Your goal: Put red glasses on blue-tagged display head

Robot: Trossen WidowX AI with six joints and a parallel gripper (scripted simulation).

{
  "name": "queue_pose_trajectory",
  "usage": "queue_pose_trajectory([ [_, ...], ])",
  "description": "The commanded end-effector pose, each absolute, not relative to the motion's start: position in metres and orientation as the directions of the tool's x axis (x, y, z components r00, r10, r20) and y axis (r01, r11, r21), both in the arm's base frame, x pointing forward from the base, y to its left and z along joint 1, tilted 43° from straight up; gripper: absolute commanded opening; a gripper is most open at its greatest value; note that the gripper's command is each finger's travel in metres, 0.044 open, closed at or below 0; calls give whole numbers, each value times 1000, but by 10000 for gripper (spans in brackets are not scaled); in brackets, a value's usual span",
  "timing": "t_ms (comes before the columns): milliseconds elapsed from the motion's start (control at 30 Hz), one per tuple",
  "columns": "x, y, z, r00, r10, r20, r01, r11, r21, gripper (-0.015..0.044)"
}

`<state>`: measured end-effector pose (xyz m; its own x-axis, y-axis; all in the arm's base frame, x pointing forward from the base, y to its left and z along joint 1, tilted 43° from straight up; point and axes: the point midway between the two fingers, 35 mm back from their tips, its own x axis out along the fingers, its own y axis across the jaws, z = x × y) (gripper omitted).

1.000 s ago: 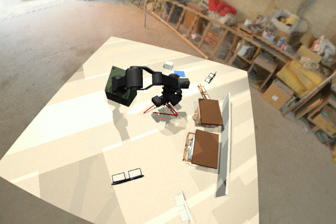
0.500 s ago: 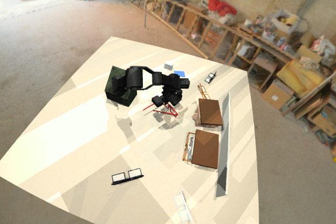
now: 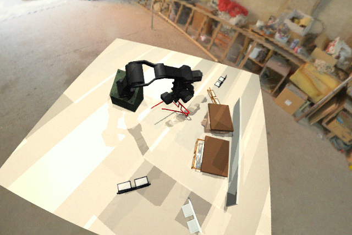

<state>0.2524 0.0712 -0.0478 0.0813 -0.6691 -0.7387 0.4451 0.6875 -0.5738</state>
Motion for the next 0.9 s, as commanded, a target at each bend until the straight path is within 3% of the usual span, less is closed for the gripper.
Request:
queue_pose_trajectory([
  [0,250,93,-24,84,-665,-742,454,689,-565,0],
  [367,252,105,-22,85,-664,-743,437,695,-572,0],
  [867,249,170,-66,86,-651,-754,263,745,-613,0],
])
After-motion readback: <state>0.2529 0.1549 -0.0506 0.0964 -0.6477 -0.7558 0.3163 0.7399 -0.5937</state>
